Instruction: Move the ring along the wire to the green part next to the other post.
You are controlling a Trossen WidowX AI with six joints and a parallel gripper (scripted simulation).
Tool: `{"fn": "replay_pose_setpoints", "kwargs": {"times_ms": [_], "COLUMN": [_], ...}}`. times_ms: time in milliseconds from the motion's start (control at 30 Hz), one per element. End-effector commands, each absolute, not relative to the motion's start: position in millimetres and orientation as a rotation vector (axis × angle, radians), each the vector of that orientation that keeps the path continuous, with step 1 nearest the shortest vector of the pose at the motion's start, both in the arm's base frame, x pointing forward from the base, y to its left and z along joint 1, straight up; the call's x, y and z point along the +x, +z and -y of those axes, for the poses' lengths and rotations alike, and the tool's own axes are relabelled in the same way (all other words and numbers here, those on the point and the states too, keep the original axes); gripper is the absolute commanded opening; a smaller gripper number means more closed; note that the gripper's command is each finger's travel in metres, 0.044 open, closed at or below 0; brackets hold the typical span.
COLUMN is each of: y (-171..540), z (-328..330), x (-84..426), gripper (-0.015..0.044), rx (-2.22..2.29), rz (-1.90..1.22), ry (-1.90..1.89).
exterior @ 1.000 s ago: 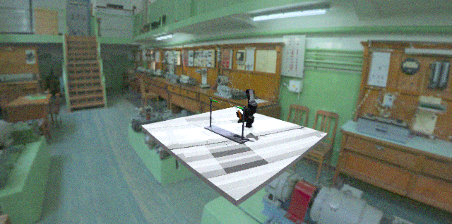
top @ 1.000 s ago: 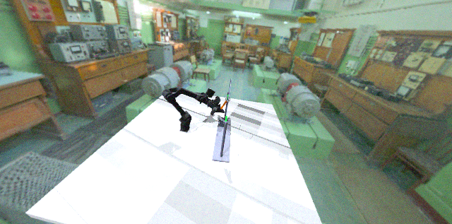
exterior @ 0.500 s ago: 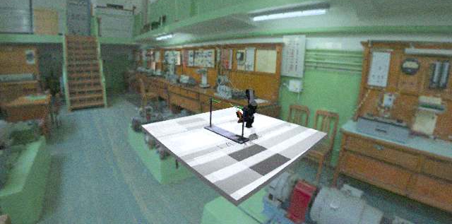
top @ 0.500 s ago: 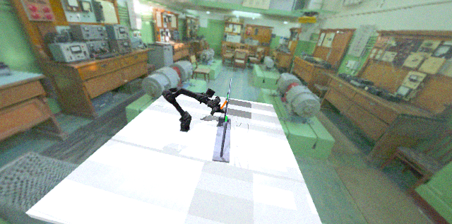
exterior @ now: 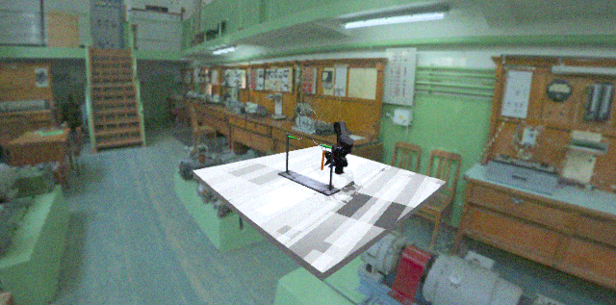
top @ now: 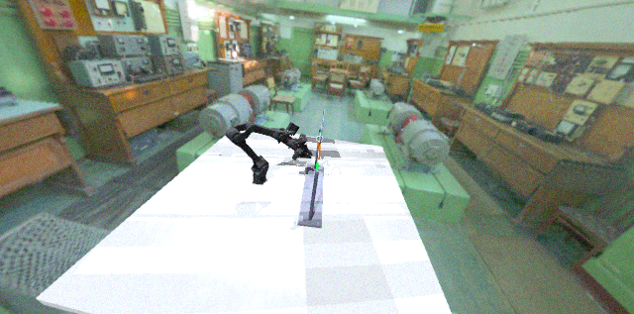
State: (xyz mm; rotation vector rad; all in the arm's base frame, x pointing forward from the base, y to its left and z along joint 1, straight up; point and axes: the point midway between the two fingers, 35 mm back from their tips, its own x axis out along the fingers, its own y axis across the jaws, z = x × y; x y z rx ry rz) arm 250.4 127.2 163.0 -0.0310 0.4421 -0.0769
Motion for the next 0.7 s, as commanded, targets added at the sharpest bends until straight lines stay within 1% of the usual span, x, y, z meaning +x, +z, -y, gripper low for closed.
{"fn": "replay_pose_setpoints", "kwargs": {"times_ms": [0,200,667], "y": [170.9,179.0,179.3], "z": [-128.4,-127.8,-127.7], "x": [239.2,223.0,222.5], "gripper": [0.0160,0.0160,0.0160], "rx": [-0.020,-0.021,-0.021], "rz": [-0.435,-0.430,-0.429], "ry": [-0.079,-0.079,-0.079]}}
